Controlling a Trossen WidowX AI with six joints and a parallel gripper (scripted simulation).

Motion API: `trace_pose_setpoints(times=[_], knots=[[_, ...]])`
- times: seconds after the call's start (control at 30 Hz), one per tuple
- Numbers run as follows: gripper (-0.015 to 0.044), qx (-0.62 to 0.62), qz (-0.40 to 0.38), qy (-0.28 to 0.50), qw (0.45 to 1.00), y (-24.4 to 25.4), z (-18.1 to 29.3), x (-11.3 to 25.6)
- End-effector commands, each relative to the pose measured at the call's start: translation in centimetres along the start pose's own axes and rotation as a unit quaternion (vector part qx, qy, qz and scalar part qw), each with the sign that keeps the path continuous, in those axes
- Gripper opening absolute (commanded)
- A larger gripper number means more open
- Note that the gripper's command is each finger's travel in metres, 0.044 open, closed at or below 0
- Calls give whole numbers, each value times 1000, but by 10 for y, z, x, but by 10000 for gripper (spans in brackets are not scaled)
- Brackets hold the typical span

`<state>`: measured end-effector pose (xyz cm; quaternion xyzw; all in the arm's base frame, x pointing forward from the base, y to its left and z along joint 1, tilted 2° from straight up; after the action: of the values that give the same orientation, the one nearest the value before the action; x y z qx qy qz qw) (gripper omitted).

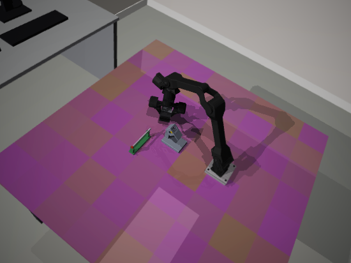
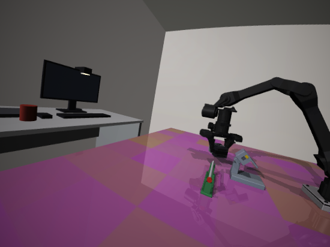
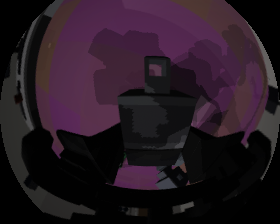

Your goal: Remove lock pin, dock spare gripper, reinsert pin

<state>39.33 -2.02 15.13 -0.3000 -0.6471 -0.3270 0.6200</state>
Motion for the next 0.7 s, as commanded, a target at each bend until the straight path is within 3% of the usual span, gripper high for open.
trace_pose_setpoints(times=[0.0, 0.67], knots=[[0, 44, -4, -4, 999, -2, -1, 3], [0, 276, -3, -7, 961, -10, -3, 6]])
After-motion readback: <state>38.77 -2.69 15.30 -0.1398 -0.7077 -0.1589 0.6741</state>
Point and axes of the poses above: the point midway between the two fingers, 35 mm back from their tips, its own x axis back along the fingers, its own y axis across the jaws, z = x × y, the point moved 7 cm from there along x, back along the fingers, and after that the axes turned 2 degrees about x, right-handed, at the moved point
